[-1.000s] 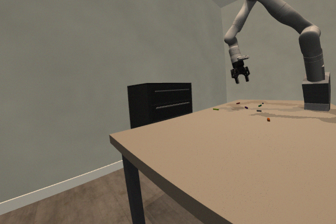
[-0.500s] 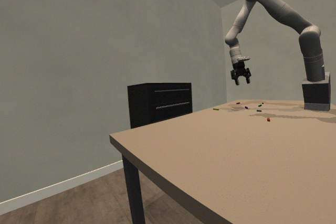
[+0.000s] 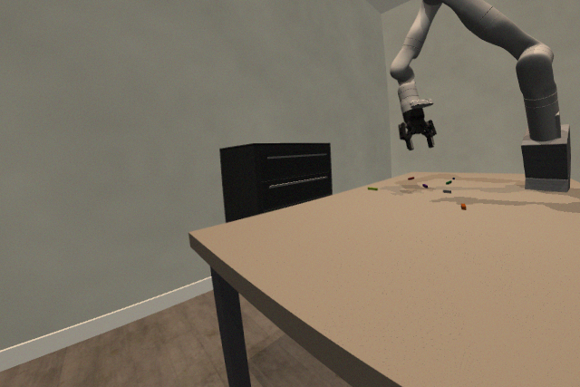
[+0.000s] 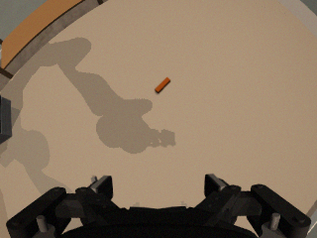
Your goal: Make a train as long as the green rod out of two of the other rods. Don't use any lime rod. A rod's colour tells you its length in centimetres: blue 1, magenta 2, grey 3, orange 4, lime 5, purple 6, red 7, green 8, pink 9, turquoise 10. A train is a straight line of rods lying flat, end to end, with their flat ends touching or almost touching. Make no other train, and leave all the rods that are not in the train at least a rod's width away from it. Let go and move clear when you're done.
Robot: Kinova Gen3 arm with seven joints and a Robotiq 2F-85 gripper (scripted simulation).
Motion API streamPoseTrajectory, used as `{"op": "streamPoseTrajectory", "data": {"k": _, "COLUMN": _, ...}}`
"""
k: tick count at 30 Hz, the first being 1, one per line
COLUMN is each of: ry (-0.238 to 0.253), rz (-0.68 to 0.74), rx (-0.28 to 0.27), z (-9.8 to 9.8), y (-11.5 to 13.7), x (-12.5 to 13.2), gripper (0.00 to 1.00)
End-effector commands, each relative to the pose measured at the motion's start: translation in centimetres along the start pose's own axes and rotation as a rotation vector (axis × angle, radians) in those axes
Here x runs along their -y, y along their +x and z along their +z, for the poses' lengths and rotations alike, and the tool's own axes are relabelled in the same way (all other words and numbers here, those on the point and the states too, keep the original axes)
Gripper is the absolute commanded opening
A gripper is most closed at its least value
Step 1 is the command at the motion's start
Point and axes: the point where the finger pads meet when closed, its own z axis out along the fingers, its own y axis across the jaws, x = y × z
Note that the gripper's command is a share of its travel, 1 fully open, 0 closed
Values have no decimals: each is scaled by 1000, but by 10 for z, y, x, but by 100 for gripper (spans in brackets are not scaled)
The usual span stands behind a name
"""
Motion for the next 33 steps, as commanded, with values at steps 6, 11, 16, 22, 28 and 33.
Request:
{"op": "streamPoseTrajectory", "data": {"k": 6, "ry": -15, "rz": 25, "rx": -15, "z": 7, "y": 9, "x": -5, "gripper": 100}}
{"op": "streamPoseTrajectory", "data": {"k": 11, "ry": -30, "rz": 50, "rx": -27, "z": 12, "y": 17, "x": -10, "gripper": 100}}
{"op": "streamPoseTrajectory", "data": {"k": 16, "ry": -45, "rz": 76, "rx": -39, "z": 17, "y": 24, "x": -15, "gripper": 100}}
{"op": "streamPoseTrajectory", "data": {"k": 22, "ry": -45, "rz": 76, "rx": -39, "z": 17, "y": 24, "x": -15, "gripper": 100}}
{"op": "streamPoseTrajectory", "data": {"k": 28, "ry": -59, "rz": 103, "rx": -51, "z": 22, "y": 32, "x": -20, "gripper": 100}}
{"op": "streamPoseTrajectory", "data": {"k": 33, "ry": -73, "rz": 130, "rx": -63, "z": 27, "y": 39, "x": -25, "gripper": 100}}
